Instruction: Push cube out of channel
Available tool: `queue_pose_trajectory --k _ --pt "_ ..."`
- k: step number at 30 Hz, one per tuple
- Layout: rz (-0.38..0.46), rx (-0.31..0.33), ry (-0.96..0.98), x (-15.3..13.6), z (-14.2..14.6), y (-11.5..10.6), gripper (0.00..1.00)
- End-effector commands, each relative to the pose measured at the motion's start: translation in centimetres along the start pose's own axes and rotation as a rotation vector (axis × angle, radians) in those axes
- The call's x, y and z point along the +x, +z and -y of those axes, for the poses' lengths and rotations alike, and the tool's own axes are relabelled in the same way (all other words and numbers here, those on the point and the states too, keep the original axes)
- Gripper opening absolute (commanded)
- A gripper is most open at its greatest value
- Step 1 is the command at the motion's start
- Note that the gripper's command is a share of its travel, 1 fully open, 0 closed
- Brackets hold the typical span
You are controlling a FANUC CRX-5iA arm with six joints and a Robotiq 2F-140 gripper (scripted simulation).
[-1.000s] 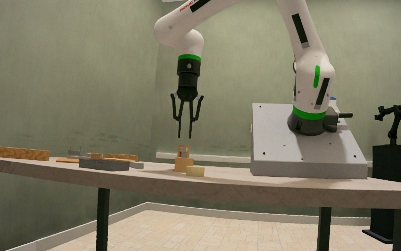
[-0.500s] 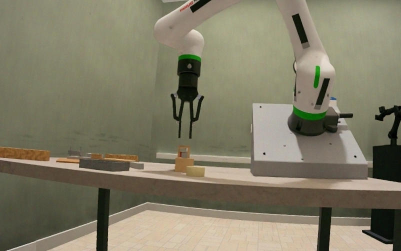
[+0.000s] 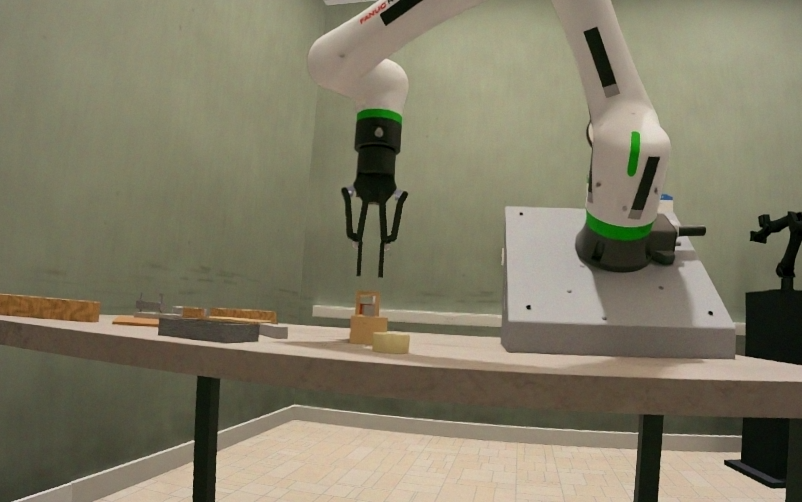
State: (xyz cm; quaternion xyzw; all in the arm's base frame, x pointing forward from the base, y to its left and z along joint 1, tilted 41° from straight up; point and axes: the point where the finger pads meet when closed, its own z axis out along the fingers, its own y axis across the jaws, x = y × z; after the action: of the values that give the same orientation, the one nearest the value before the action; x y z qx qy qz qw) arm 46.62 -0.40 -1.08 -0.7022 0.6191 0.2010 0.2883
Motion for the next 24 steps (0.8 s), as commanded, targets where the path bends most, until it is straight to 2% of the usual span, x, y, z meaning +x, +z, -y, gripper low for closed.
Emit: queue_pose_trajectory --k 1,3,4,6,7,9,12,24 --pt "-0.002 0.001 -0.034 -0.4 1.4 -0.1 0.30" --pt "-0.004 0.000 -0.178 -2.7 6.9 -0.3 0.30" --pt "-0.004 0.000 -0.271 -3.2 7.5 -0.3 0.30" --pt "-0.004 0.000 -0.271 -3.2 7.5 -0.3 0.30" --pt "-0.003 0.000 -0.355 -5.2 10.9 -0.3 0.30" --pt "-0.001 0.001 -0.445 -6.8 12.7 -0.2 0.30" --pt "-0.001 0.001 -0.450 -8.9 16.4 -0.1 0.30" --pt "-0.001 0.001 -0.450 -8.9 16.4 -0.1 0.30"
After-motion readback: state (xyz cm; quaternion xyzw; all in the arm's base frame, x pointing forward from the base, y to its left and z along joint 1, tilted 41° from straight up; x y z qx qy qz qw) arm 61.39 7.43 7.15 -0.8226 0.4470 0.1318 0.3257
